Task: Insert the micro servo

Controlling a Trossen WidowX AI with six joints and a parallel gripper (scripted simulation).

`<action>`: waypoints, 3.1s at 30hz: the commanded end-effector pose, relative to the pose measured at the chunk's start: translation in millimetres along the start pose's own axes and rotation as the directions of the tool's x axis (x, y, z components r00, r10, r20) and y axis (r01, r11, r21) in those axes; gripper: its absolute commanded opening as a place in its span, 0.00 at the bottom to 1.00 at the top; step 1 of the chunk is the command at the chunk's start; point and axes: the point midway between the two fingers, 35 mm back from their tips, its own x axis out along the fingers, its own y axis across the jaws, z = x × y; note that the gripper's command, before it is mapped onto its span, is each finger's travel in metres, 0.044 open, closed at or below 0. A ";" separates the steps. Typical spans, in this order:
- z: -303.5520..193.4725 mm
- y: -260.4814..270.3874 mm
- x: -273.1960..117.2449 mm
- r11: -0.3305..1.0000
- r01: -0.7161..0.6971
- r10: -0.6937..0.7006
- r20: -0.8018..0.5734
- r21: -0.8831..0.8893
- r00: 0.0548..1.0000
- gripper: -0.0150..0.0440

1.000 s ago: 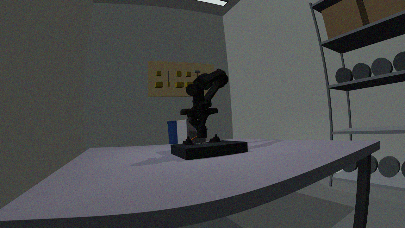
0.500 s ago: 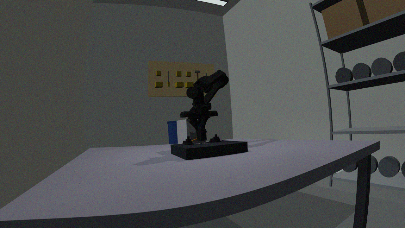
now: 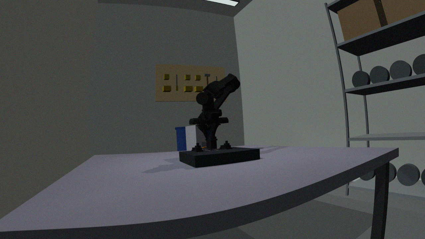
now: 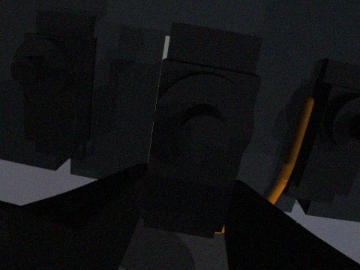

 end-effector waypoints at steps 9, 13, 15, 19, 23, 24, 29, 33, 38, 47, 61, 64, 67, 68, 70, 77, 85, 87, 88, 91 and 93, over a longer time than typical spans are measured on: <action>0.5 0.0 11.1 1.000 -0.002 0.002 0.003 0.003 1.000 0.25; 0.5 0.0 15.2 1.000 -0.002 0.002 0.003 0.003 1.000 0.25; 0.5 0.0 17.2 1.000 -0.002 0.002 0.003 0.003 1.000 0.25; 0.5 0.1 21.2 1.000 -0.002 0.002 0.003 0.003 1.000 0.25; 0.5 0.1 25.2 1.000 -0.003 0.003 0.003 0.003 1.000 0.25; 0.5 0.1 26.2 1.000 -0.003 0.003 0.003 0.003 1.000 0.25; 0.5 0.2 31.3 1.000 -0.003 0.003 0.003 0.003 1.000 0.25; 0.5 0.3 35.3 1.000 -0.003 0.003 0.003 0.003 1.000 0.25; 0.4 0.3 40.3 1.000 -0.003 0.003 0.003 0.003 1.000 0.25; 0.4 0.5 49.3 1.000 -0.004 0.004 0.003 0.003 1.000 0.25; -0.8 0.3 21.9 1.000 -0.001 0.001 0.003 0.003 1.000 0.57; -4.2 0.8 12.4 1.000 -0.002 0.002 0.003 0.003 1.000 0.57; -2.6 0.1 12.4 1.000 -0.002 0.002 0.003 0.003 1.000 0.57; -0.9 -0.1 14.5 1.000 -0.005 0.005 0.006 0.008 1.000 0.62; 6.9 -0.7 10.0 1.000 -0.004 0.004 0.007 0.008 1.000 0.71; 64.1 -2.1 -24.5 1.000 -0.002 0.002 0.007 0.004 1.000 1.00; 109.7 0.4 -53.1 1.000 0.000 0.000 0.007 -0.001 1.000 1.00; 108.5 0.3 -61.4 1.000 0.002 -0.002 0.009 -0.003 1.000 1.00; 107.3 0.3 -68.4 1.000 0.003 -0.003 0.011 -0.005 1.000 1.00; 100.7 1.3 -97.4 1.000 0.008 -0.007 0.017 -0.013 1.000 1.00; 99.9 1.5 -100.4 1.000 0.008 -0.008 0.018 -0.014 1.000 1.00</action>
